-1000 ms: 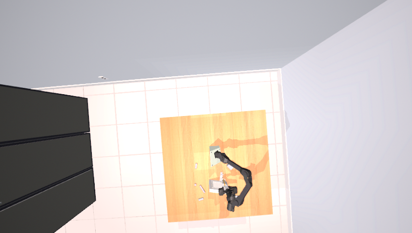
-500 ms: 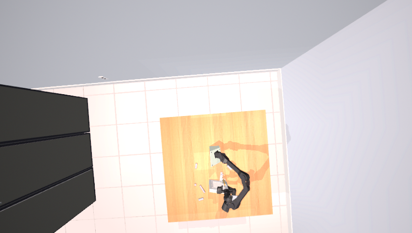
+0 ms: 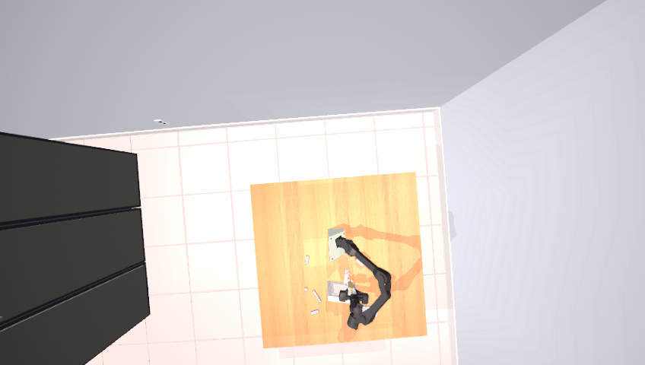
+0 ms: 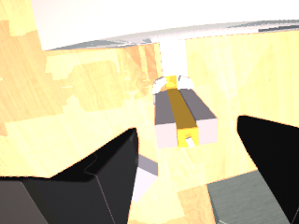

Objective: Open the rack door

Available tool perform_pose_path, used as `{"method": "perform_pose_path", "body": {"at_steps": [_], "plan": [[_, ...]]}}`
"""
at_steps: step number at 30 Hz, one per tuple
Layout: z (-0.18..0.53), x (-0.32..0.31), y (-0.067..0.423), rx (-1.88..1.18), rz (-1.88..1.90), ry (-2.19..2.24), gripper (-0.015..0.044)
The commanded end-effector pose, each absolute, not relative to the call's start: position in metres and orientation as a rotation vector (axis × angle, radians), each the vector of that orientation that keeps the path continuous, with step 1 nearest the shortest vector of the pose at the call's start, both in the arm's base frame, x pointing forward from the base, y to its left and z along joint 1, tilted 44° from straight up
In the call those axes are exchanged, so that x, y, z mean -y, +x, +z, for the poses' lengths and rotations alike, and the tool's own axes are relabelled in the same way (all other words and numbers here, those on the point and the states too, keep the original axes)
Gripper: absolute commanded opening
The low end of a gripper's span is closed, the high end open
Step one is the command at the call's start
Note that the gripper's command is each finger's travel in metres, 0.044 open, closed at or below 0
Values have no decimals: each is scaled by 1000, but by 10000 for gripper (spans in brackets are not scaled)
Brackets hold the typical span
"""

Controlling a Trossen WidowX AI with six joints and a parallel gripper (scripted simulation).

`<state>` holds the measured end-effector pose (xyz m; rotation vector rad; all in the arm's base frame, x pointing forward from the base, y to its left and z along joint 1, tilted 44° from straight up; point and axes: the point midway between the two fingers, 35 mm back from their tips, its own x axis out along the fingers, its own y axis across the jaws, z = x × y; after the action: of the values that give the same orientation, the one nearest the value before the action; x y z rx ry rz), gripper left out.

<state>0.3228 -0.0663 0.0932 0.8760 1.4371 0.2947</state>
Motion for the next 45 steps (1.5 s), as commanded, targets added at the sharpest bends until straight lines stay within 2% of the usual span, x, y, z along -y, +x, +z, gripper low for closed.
{"method": "perform_pose_path", "body": {"at_steps": [1,25,32,45], "plan": [[88,61,324,-1438,293,884,288],[62,36,328,-1436,297,886,288],[62,36,328,-1436,297,886,104],[62,36,328,-1436,297,886,18]]}}
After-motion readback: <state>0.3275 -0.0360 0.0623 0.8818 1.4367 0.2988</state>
